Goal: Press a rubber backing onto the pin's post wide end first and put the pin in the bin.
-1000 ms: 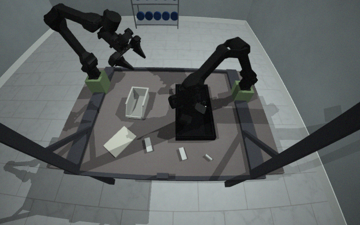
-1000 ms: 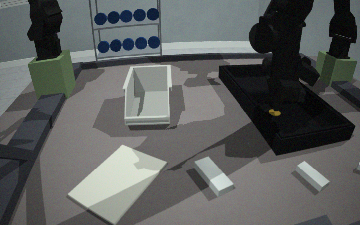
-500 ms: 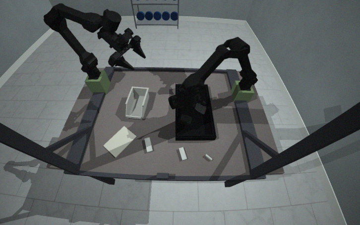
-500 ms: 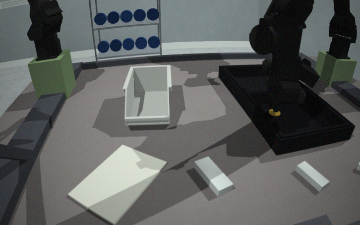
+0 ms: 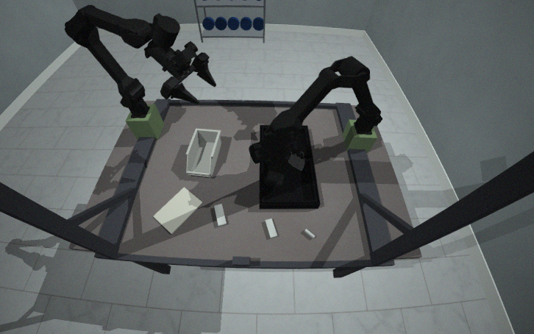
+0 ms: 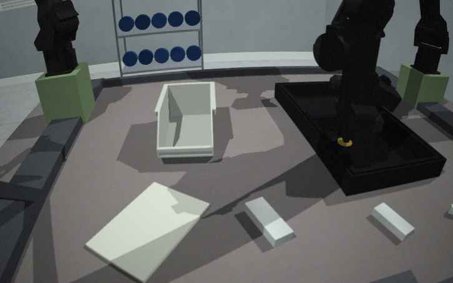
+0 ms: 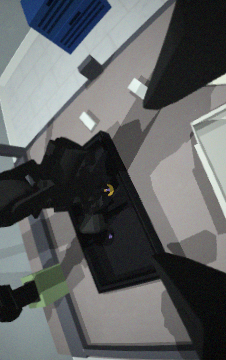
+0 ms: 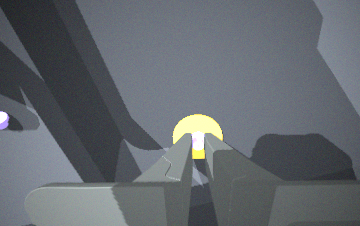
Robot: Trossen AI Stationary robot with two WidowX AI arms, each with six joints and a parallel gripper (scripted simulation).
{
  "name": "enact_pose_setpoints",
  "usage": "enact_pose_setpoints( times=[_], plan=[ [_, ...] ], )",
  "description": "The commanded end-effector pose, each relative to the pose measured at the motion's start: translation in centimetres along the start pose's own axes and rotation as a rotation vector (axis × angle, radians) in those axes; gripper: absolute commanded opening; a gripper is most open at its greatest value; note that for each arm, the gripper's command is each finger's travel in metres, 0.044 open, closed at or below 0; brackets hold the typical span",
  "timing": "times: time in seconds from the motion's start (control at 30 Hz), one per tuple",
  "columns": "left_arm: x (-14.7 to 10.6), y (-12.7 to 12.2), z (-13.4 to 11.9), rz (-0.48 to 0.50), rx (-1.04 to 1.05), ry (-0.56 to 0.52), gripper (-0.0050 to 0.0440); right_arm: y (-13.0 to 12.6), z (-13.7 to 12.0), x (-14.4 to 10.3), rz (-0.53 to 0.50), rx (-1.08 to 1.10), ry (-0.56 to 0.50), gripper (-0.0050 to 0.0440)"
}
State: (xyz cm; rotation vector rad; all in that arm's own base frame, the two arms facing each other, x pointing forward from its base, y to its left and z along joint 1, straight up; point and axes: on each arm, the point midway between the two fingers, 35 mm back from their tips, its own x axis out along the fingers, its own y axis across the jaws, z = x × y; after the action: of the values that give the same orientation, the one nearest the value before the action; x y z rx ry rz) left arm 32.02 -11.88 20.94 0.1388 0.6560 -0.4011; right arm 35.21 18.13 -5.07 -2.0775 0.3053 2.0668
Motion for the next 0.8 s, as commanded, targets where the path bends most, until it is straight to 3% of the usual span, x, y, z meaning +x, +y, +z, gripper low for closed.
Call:
enact_pose_setpoints(
  times=[0.0,0.77],
  plan=[
    [-0.47,0.02,0.69,0.001,0.002,-0.023,0.044,0.17,0.24,1.03,0.011,0.002,-0.009,-0.005],
    [-0.47,0.02,0.69,0.001,0.002,-0.023,0.044,0.15,0.2,1.62,0.013,-0.002,-0.032,-0.005]
  ],
)
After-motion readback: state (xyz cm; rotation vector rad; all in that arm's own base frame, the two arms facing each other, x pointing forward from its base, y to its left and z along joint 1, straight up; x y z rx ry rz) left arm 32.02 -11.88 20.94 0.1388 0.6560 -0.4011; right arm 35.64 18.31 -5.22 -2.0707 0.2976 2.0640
